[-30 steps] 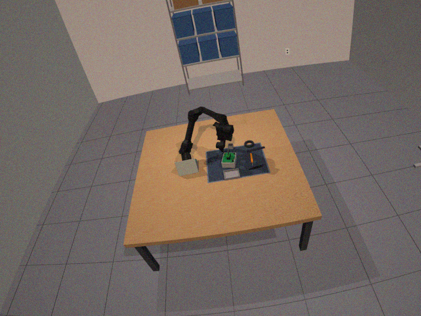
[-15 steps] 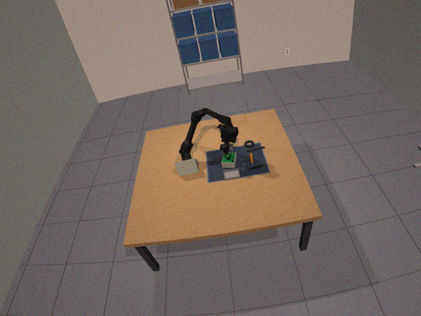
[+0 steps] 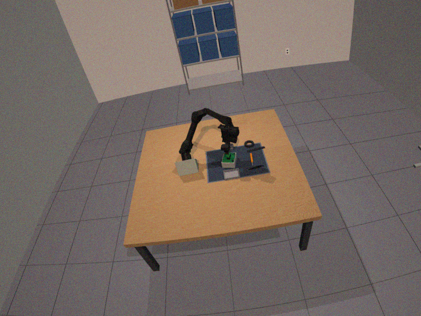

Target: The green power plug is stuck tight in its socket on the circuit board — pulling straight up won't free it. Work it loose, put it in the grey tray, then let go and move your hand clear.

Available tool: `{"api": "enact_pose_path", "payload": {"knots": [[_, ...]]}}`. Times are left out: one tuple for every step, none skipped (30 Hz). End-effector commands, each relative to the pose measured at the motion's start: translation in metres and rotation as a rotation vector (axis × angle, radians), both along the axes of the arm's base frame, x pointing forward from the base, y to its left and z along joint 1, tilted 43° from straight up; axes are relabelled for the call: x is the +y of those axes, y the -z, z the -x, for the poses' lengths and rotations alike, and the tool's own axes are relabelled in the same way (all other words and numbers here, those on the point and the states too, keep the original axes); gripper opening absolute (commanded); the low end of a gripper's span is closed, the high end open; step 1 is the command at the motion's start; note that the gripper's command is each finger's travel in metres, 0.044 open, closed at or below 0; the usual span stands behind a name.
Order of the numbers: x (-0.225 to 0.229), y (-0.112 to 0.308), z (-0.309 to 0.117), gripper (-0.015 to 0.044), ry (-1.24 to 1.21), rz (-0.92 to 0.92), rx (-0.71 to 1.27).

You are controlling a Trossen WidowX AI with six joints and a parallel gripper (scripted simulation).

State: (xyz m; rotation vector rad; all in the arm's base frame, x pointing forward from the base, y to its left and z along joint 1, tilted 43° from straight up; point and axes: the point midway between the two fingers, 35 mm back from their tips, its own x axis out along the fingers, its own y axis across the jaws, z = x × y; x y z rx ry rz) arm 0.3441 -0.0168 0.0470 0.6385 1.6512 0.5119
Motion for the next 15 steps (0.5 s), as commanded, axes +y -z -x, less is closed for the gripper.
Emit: {"api": "enact_pose_path", "payload": {"knots": [[0.006,0.006,0.003,0.0430,0.004,-0.006,0.010],[0.007,0.007,0.003,0.0430,0.004,-0.006,0.010],[0.008,0.008,0.003,0.0430,0.004,-0.006,0.010],[0.009,0.009,0.003,0.0430,0.004,-0.006,0.010],[0.010,0.011,0.003,0.0430,0.004,-0.006,0.010],[0.011,0.012,0.004,0.0430,0.004,-0.006,0.010],[0.013,0.013,0.004,0.0430,0.004,-0.006,0.010],[0.014,0.014,0.004,0.0430,0.004,-0.006,0.010],[0.015,0.016,0.004,0.0430,0.004,-0.007,0.010],[0.016,0.017,0.004,0.0430,0.004,-0.007,0.010],[0.017,0.018,0.005,0.0430,0.004,-0.007,0.010],[0.017,0.018,0.005,0.0430,0.004,-0.007,0.010],[0.017,0.018,0.005,0.0430,0.004,-0.007,0.010],[0.017,0.018,0.005,0.0430,0.004,-0.007,0.010],[0.017,0.018,0.005,0.0430,0.004,-0.007,0.010]]}}
